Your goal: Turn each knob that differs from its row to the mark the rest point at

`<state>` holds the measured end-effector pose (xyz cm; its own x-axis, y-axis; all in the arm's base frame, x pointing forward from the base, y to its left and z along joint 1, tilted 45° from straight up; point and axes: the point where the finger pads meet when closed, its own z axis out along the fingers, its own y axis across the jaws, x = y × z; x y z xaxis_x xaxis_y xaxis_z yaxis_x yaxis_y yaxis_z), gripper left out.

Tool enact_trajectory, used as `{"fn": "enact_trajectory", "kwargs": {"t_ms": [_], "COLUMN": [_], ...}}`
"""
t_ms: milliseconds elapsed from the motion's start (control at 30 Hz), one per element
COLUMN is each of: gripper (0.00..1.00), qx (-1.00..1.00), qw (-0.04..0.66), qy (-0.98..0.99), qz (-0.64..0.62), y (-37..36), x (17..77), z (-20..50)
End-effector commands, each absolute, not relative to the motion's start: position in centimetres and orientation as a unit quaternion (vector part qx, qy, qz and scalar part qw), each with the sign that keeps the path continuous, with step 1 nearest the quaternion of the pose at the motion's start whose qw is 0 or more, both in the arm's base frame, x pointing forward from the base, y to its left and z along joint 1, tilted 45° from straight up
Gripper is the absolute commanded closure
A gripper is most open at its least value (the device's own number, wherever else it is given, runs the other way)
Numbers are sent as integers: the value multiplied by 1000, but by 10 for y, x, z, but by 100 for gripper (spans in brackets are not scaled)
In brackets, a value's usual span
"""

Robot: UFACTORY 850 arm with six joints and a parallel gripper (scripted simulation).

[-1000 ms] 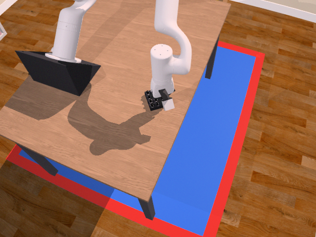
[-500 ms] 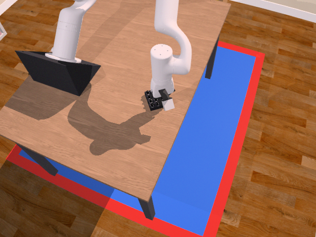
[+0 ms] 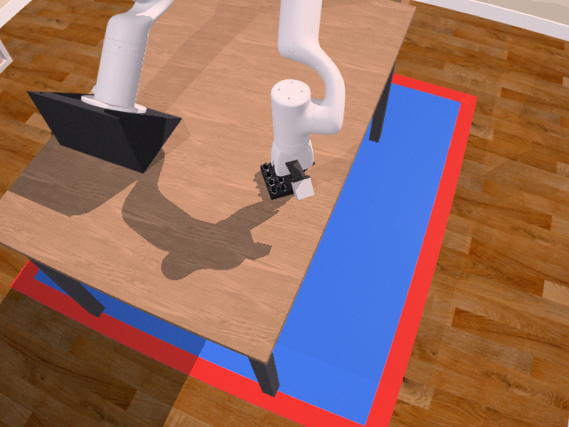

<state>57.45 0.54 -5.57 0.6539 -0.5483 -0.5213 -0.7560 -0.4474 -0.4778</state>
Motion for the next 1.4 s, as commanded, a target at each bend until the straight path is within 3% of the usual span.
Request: {"fn": "enact_trajectory", "kwargs": {"t_ms": [0, 1367], "gripper": [92, 92], "qx": [-838, -835], "qw": [353, 352], "qy": [389, 396], "qz": [146, 149], "y": [5, 5], "x": [575, 575], "z": [-55, -55]}}
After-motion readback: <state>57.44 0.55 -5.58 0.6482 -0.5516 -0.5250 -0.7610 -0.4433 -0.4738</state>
